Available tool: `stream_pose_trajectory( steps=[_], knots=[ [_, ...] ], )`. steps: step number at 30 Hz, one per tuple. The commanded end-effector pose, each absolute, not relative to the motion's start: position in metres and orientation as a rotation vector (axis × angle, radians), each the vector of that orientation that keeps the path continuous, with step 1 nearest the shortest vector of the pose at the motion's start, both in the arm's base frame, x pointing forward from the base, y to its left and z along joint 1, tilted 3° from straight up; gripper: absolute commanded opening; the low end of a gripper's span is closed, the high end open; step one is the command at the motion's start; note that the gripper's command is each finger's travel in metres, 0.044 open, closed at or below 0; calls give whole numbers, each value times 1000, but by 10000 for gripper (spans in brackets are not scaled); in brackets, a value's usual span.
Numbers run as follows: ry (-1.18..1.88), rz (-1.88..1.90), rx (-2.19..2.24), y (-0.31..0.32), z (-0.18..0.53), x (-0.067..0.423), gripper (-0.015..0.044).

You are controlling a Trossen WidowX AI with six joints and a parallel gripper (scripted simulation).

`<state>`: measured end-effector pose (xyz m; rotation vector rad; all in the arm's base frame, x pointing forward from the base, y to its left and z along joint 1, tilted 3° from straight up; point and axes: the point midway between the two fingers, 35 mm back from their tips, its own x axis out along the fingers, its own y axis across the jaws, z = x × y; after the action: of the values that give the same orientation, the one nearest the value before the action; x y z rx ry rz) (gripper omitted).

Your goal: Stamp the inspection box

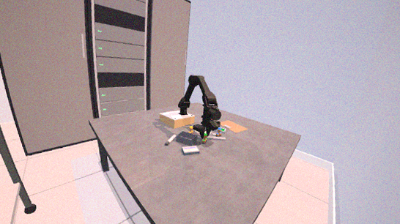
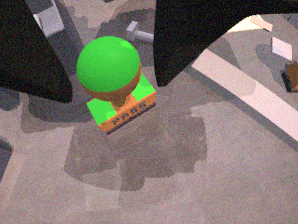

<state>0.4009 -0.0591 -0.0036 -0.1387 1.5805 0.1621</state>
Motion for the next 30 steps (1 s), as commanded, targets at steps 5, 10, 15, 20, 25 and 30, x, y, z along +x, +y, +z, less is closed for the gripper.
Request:
stream_pose_trajectory(
  steps=[5,10,15,20,25,30],
  knots=[
    [1580,167,-138,-58,-18,400,228],
    [1583,163,-139,-59,-17,399,221],
    [1583,163,-139,-59,-17,399,188],
    [1583,163,-139,-59,-17,399,154],
    [1583,163,-139,-59,-17,399,121],
    [1583,163,-139,-59,-17,399,88]
  ],
)
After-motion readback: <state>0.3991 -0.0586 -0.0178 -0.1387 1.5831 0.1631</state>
